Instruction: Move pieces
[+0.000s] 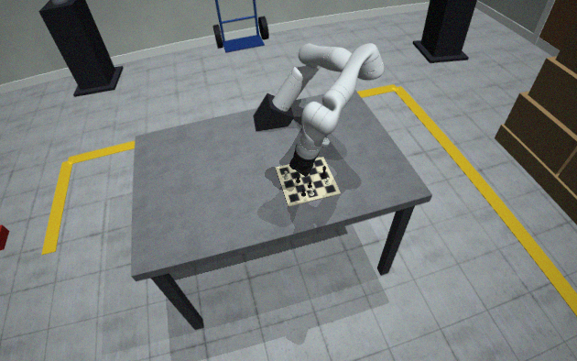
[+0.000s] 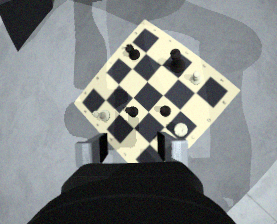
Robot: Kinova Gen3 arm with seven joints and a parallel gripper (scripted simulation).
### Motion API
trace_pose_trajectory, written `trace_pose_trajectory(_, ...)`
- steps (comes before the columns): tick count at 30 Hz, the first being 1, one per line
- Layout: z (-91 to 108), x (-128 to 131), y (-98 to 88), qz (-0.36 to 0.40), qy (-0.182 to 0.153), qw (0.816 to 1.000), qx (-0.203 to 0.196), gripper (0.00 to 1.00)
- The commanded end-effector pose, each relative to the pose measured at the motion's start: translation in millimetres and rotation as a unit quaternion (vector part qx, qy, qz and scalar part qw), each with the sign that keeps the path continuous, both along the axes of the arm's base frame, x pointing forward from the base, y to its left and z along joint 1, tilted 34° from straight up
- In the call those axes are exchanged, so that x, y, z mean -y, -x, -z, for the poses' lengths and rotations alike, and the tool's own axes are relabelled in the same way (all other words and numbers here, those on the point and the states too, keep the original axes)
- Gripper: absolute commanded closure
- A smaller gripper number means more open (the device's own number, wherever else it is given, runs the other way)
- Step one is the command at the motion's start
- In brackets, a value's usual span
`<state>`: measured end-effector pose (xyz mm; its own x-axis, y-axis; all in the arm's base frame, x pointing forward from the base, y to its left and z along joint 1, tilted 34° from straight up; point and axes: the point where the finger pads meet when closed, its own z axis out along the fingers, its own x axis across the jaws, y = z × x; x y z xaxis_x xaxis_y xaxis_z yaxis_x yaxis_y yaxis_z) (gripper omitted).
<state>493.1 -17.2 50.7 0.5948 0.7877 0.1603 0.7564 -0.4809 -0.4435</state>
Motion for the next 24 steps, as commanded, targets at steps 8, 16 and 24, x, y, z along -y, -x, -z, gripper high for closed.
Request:
trace_pose_trajectory(8, 9.5, 4, -2.5, 0.019, -0.01, 1.0, -0.012, 0.0)
trace_pose_trajectory(16, 17.8, 7, -4.8, 0.035, -0.021, 0.999, -0.023, 0.0)
trace_pose_trajectory(24, 25.9, 9, -6.9, 0.051, -0.032, 0.998, -0.034, 0.0)
